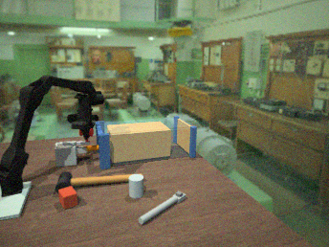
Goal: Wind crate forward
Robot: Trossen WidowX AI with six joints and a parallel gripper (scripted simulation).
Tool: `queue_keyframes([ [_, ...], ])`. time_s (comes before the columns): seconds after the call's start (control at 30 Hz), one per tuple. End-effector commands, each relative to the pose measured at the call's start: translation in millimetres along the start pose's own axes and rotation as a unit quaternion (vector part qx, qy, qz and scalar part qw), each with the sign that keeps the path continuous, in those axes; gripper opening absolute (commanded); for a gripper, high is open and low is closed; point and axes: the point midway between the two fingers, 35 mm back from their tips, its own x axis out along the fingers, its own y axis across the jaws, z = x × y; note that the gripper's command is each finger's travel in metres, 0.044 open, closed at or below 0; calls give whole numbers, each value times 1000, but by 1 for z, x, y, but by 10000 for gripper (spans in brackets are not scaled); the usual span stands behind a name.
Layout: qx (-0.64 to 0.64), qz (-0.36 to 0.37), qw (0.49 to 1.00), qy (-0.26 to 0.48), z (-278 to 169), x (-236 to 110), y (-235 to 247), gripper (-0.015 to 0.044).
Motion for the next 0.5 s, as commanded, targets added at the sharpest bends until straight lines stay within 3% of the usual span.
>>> queue_keyframes([
  [0.0, -4, -12, 1000, -4, 6, 0, -13, 0],
  [0.47, -4, -13, 1000, -4, 13, -1, -27, 0],
])
